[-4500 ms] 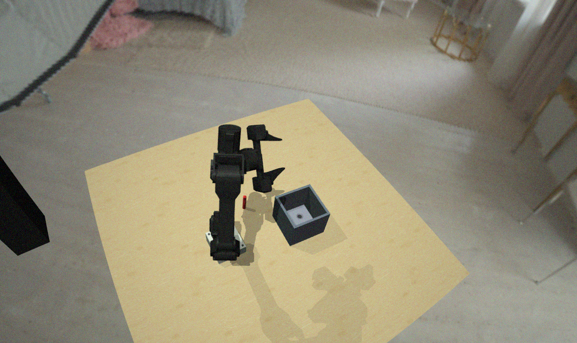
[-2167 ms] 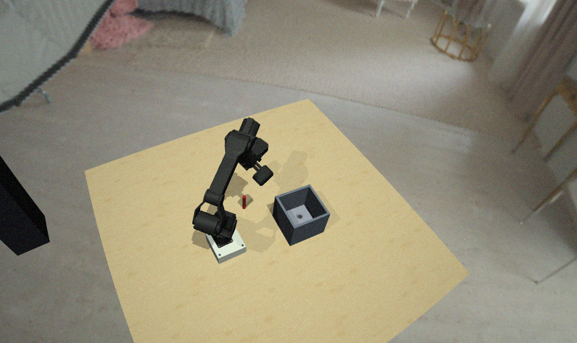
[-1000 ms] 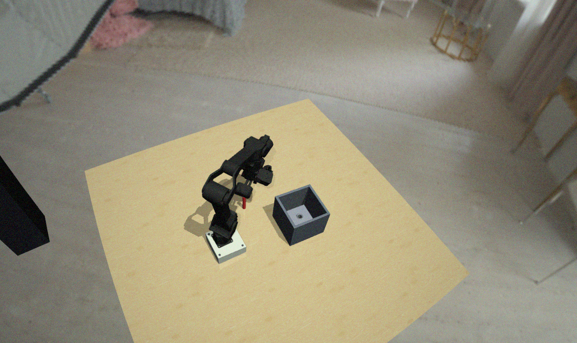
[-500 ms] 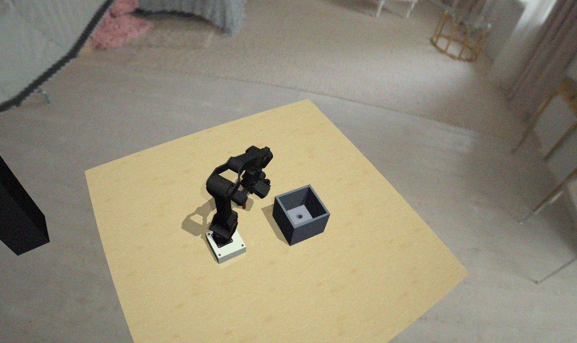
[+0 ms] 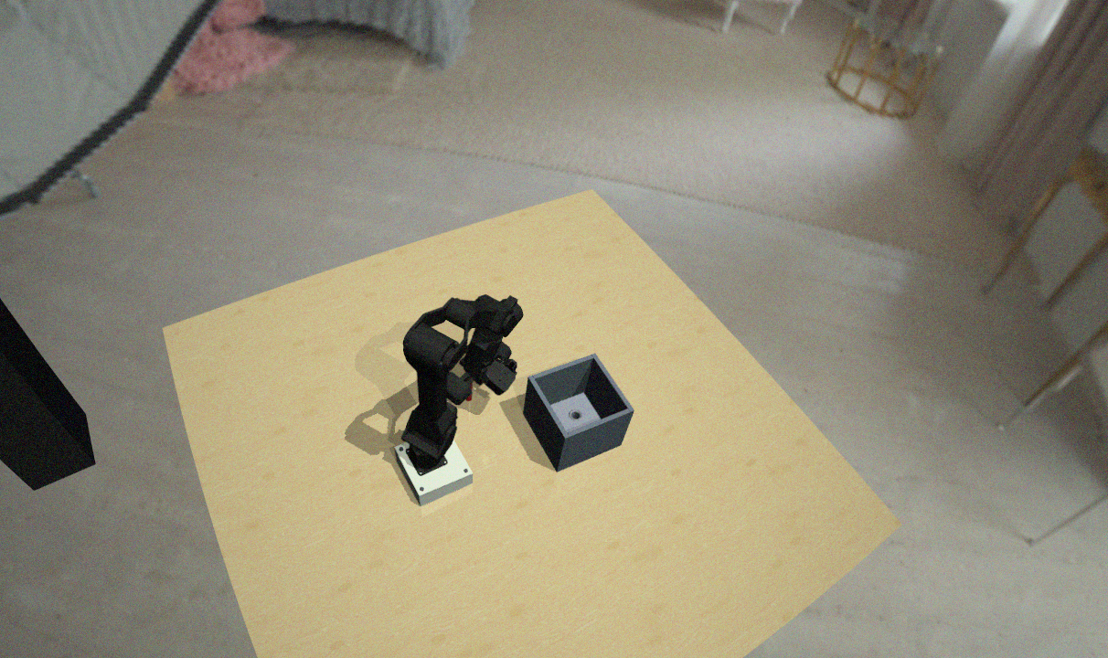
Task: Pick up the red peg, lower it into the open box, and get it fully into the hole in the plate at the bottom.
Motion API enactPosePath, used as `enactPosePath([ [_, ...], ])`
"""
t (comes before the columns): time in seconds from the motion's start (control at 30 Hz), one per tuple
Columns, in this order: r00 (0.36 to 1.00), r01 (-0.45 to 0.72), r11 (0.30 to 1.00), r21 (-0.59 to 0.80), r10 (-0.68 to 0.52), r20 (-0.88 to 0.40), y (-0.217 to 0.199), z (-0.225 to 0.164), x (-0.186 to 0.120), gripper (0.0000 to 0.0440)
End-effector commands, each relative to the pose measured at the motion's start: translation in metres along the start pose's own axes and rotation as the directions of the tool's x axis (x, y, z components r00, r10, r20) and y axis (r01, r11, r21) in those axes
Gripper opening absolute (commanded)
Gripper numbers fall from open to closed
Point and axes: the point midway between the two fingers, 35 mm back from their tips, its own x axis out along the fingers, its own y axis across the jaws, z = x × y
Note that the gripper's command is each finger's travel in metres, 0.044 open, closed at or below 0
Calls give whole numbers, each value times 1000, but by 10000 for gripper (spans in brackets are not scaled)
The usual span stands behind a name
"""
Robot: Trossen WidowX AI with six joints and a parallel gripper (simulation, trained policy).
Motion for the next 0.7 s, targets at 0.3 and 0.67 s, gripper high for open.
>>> enactPosePath([
  [0.3,999,6,1000,-13,-6,-33,6,-3,16,33],
  [0.67,993,-90,996,22,91,-79,17,-8,-6,2],
])
